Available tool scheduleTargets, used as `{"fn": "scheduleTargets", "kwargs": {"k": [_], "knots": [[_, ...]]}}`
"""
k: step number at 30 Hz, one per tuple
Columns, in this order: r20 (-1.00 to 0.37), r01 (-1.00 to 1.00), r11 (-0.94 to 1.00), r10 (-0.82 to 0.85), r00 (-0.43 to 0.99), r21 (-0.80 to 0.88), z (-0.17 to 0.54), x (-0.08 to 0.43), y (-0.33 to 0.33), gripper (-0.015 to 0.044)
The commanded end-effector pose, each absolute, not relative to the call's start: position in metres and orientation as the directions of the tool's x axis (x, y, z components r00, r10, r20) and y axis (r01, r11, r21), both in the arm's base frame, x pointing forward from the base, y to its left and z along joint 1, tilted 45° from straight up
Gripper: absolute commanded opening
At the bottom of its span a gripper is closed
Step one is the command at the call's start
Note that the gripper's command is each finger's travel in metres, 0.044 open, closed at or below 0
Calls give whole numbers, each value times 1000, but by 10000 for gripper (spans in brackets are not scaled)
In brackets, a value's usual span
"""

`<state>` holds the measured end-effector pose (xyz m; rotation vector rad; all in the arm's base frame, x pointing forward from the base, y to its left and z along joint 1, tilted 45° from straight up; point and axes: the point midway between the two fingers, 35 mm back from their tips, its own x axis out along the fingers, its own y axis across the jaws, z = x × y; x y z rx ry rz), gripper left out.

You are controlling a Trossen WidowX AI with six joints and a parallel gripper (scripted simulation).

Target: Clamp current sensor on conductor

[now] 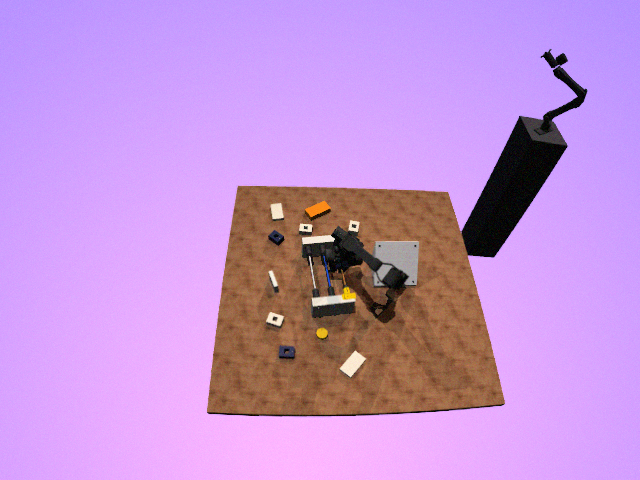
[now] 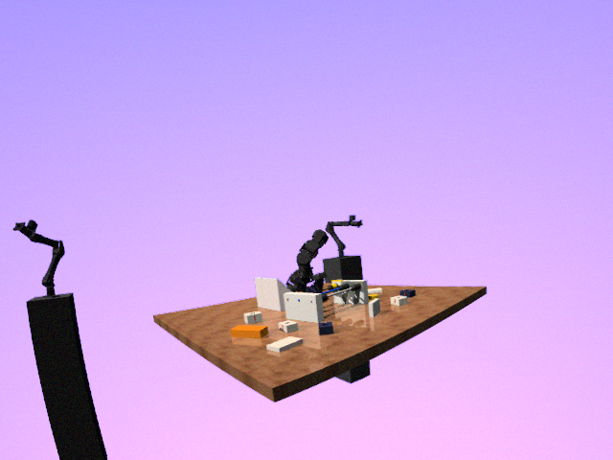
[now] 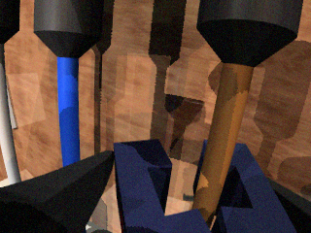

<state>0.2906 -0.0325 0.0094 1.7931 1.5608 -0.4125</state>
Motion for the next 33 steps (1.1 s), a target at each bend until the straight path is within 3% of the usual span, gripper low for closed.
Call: {"fn": "scheduleTargets", "kwargs": {"k": [1,13,30,33], "knots": [[-659,957,22,730,182,288,16,294,-37,0],[-655,956,7,730,196,294,15,292,-35,0],[-658,958,14,730,187,288,16,292,-35,440],[-657,957,11,729,191,290,15,292,-35,361]]}}
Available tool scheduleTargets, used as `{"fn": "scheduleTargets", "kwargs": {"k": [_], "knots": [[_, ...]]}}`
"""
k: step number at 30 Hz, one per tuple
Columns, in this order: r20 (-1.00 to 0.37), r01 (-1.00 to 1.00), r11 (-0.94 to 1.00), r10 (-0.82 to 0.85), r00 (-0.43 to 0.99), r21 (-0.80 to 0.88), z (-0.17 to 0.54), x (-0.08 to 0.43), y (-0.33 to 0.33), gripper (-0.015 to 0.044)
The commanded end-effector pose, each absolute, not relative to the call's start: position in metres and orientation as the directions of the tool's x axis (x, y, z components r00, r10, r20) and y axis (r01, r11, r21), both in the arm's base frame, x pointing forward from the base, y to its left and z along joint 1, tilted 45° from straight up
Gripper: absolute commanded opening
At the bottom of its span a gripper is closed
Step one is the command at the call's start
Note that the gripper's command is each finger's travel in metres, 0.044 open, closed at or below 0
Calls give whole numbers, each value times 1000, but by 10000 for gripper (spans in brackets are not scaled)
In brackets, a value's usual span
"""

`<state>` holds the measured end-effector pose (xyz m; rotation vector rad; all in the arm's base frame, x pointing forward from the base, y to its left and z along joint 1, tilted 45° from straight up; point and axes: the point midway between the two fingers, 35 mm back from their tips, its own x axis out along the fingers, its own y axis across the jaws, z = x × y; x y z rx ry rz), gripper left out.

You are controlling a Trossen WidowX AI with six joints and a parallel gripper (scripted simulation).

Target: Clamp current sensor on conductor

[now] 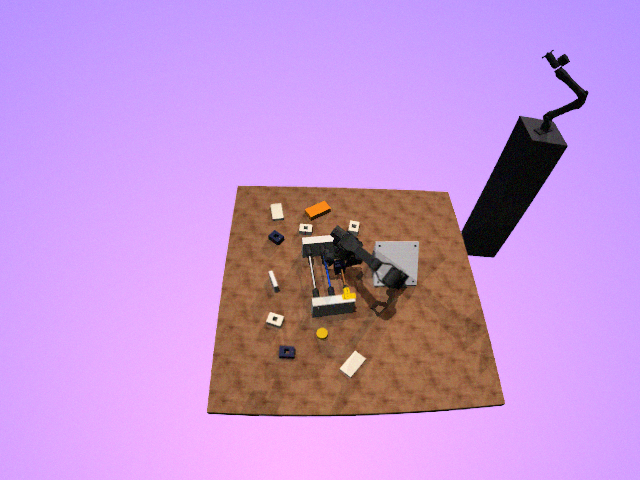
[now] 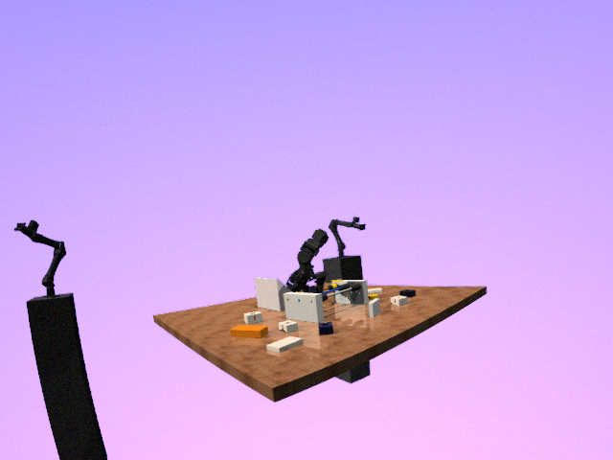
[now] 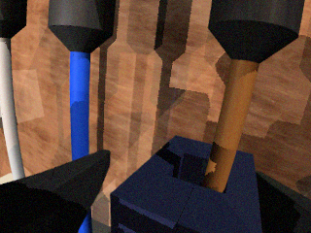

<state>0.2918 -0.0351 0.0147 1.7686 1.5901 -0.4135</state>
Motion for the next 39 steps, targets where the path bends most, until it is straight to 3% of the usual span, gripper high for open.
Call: {"fn": "scheduleTargets", "kwargs": {"k": [1,20,29,39], "knots": [[-657,957,11,729,191,290,15,292,-35,348],[-657,957,11,729,191,290,15,292,-35,221],[-660,960,18,730,178,279,15,289,-35,0],[-667,965,36,729,154,261,14,289,-35,0]]}}
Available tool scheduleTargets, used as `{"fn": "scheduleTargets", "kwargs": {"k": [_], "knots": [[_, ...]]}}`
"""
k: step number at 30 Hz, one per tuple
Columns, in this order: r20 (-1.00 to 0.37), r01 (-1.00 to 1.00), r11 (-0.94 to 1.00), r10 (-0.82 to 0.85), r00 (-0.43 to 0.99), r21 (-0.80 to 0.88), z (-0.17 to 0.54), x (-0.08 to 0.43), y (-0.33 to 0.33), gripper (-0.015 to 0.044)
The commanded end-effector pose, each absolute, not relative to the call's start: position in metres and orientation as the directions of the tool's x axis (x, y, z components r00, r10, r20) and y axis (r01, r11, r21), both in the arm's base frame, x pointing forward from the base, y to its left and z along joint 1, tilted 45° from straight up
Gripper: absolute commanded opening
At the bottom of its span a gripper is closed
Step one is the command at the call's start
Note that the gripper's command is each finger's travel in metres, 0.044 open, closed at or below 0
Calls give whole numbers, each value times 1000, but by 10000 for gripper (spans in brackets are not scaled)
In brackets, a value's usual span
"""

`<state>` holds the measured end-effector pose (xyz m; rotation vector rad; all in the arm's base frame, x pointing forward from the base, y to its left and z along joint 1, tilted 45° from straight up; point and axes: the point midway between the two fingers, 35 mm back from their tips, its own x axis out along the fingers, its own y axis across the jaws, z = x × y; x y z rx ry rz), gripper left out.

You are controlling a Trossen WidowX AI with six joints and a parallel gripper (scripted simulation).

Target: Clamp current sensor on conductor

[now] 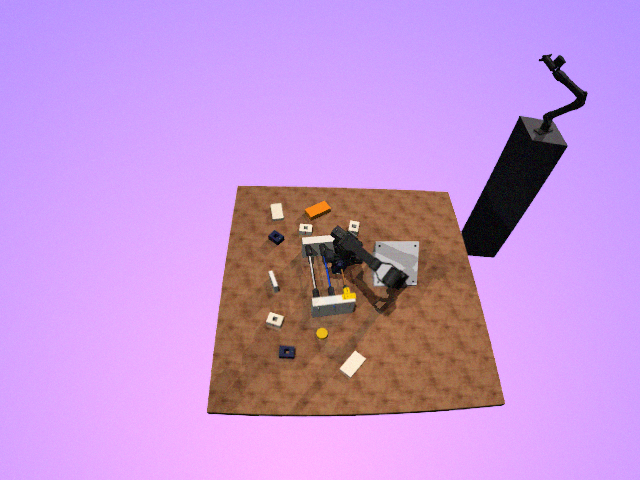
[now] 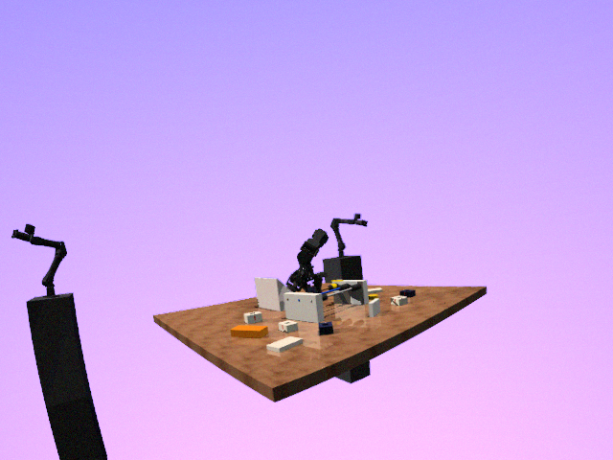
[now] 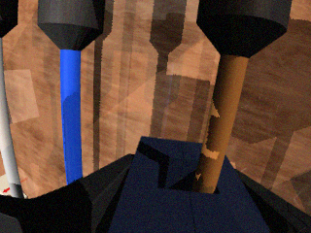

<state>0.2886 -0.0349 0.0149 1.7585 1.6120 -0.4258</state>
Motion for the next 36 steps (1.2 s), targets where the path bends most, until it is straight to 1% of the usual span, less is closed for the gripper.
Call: {"fn": "scheduleTargets", "kwargs": {"k": [1,10,24,34,36], "knots": [[-672,967,47,728,139,250,14,289,-35,0],[-710,973,204,700,-72,103,13,285,-35,0],[-710,973,206,700,-74,101,10,284,-31,0],[-710,973,207,700,-73,103,13,285,-33,262],[-710,973,207,700,-73,103,13,285,-33,268]]}}
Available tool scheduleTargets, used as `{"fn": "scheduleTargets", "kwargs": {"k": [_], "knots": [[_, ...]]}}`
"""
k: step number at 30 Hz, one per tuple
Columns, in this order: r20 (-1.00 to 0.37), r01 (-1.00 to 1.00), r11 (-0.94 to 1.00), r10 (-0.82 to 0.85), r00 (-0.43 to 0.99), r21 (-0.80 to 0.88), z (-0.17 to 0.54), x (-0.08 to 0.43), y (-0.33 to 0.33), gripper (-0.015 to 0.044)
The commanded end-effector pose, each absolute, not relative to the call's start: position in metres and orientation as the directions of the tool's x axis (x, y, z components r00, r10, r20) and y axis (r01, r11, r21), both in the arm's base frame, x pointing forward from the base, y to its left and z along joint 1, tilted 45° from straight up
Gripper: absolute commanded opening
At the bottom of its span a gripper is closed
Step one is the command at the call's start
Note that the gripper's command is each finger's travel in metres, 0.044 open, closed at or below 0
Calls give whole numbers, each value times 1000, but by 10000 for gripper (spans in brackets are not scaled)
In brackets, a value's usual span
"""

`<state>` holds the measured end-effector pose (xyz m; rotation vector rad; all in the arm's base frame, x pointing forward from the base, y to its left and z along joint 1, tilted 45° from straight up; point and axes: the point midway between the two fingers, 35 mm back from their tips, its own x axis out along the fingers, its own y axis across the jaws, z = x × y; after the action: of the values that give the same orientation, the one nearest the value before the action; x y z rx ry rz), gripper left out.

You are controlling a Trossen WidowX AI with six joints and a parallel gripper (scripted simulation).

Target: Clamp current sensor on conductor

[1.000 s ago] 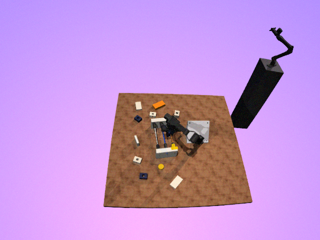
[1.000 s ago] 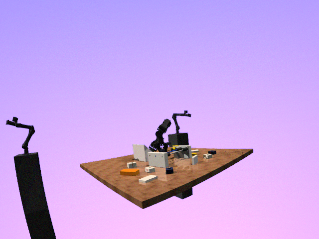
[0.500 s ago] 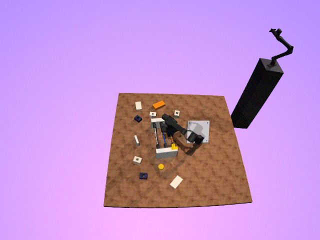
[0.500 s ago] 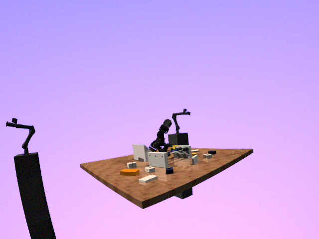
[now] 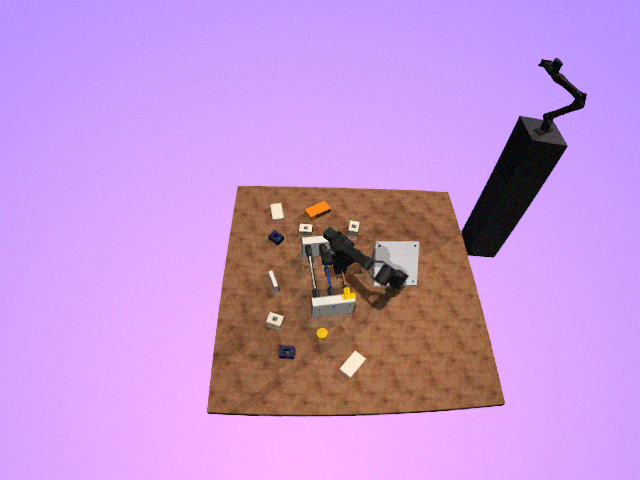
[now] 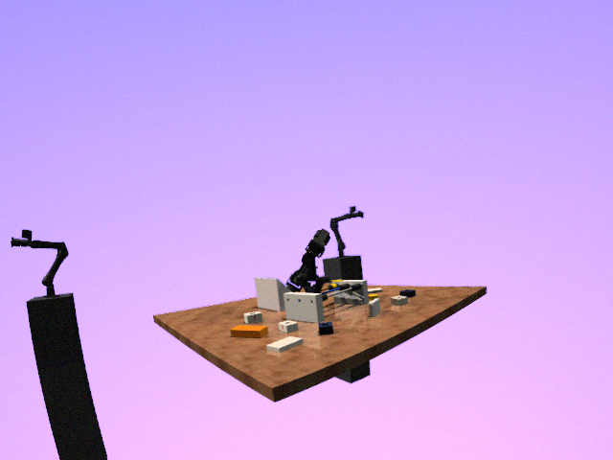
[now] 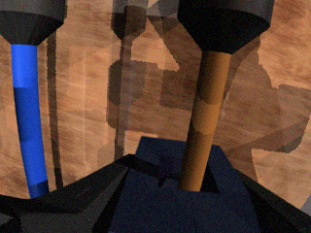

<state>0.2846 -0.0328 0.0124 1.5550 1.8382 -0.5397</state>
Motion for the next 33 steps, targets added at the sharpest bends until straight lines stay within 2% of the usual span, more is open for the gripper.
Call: {"fn": "scheduleTargets", "kwargs": {"k": [1,31,33], "knots": [[-710,973,207,700,-73,103,13,285,-33,268],[-710,973,207,700,-73,103,13,285,-33,268],[-710,973,207,700,-73,103,13,285,-33,321]]}}
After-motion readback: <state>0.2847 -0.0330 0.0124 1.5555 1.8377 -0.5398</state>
